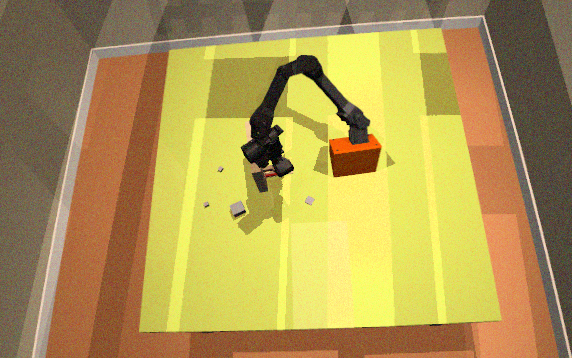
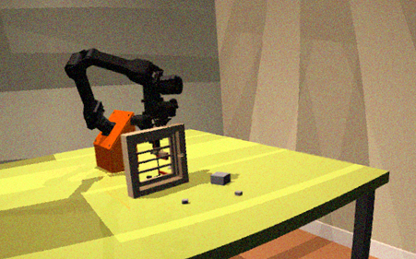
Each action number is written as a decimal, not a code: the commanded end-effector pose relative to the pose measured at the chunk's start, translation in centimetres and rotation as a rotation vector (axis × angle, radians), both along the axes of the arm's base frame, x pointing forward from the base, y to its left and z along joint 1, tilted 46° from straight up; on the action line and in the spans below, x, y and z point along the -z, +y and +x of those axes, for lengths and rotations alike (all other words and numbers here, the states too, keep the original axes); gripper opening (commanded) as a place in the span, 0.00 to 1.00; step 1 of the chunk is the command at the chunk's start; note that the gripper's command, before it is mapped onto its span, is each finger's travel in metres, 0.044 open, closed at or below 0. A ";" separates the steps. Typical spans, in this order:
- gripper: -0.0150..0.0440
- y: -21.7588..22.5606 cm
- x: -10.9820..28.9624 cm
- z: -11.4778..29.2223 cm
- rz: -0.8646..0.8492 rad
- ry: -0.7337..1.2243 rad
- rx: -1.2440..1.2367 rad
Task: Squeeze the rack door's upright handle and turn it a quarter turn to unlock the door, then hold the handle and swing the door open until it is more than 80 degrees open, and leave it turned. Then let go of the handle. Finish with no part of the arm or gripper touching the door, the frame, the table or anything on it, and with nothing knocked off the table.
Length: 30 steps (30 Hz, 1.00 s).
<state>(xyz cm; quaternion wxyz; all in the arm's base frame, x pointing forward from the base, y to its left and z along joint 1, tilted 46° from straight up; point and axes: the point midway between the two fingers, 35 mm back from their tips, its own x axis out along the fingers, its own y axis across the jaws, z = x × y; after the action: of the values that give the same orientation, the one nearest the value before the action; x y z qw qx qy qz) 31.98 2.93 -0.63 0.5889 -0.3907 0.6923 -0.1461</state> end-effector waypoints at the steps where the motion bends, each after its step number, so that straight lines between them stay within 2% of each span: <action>1: 0.74 0.0 0.0 0.0 -0.004 -0.143 0.140; 30: 0.74 -0.1 0.0 0.0 -0.005 -1.170 1.145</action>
<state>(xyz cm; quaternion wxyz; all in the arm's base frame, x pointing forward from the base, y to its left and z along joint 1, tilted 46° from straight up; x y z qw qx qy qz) 31.98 2.93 -0.63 0.6980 0.1106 0.4110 -0.5759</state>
